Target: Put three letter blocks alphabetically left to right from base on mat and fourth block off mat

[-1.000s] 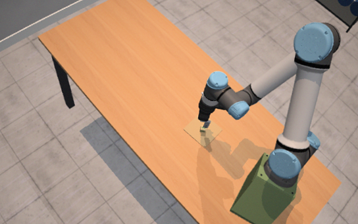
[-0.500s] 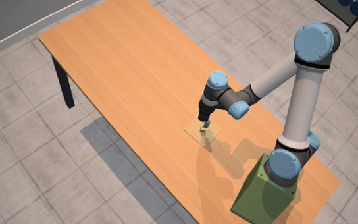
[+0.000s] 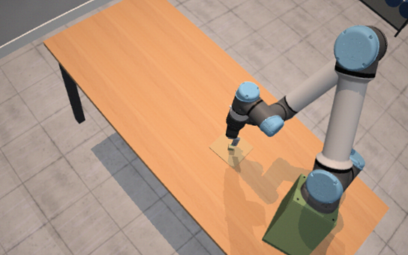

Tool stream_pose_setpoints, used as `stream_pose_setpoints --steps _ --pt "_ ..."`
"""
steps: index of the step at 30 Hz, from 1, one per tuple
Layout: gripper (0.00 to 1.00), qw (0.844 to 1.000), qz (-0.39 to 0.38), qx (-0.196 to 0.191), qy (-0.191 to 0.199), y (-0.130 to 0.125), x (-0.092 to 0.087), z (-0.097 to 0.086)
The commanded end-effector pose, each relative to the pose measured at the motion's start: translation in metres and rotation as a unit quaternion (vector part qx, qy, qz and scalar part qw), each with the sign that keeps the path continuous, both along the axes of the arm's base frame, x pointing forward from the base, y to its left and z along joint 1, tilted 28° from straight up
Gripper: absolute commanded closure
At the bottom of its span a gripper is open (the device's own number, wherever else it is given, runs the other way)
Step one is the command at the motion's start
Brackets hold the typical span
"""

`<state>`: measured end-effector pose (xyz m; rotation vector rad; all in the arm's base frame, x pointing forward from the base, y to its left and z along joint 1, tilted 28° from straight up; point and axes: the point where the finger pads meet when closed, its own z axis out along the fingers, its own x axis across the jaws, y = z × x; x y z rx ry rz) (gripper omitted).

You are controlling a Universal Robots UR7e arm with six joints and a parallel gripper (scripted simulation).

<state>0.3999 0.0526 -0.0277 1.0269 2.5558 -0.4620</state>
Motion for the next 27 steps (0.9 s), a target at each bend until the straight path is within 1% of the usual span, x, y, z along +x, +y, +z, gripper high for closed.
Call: stream_pose_setpoints --steps 1,12,27 --pt "0.0 1.0 -0.001 0.0 0.002 -0.003 -0.001 -0.004" --pt "0.0 1.0 -0.001 0.0 0.002 -0.007 0.001 -0.014" --pt "0.0 1.0 -0.001 0.0 0.001 -0.017 0.006 -0.034"
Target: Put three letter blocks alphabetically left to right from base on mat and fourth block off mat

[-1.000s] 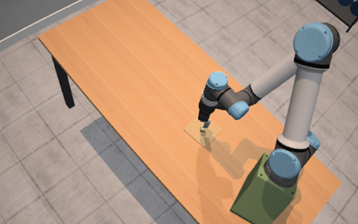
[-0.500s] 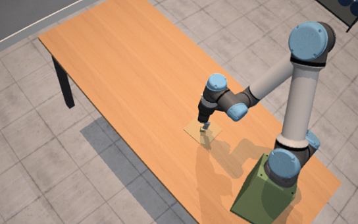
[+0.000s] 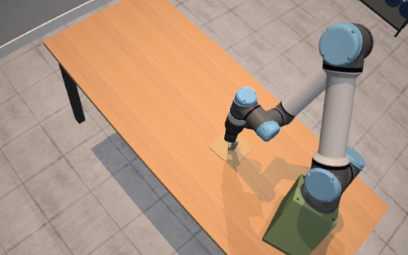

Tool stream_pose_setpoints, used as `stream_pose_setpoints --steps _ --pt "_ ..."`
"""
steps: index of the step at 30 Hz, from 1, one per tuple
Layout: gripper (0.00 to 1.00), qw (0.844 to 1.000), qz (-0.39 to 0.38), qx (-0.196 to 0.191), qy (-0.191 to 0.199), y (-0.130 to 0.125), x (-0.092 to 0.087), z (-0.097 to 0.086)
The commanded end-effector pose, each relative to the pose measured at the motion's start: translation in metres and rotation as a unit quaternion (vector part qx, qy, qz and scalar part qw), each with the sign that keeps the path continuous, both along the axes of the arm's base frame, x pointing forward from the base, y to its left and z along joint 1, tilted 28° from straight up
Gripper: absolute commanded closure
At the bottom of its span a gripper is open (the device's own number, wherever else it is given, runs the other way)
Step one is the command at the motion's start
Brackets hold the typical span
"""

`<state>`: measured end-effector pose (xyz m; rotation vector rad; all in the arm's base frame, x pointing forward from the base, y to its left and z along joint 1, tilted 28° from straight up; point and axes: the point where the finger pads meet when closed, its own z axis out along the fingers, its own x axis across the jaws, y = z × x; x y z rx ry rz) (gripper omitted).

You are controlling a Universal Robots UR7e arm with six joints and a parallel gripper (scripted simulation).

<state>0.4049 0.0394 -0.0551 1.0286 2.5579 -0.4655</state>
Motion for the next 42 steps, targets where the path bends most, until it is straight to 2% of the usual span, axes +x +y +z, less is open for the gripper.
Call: stream_pose_setpoints --steps 1,16,42 --pt "0.0 1.0 0.0 0.0 -0.001 -0.004 0.001 -0.007" --pt "0.0 1.0 0.0 0.0 -0.001 -0.009 0.005 -0.018" --pt "0.0 1.0 0.001 0.0 -0.002 -0.009 0.005 -0.018"
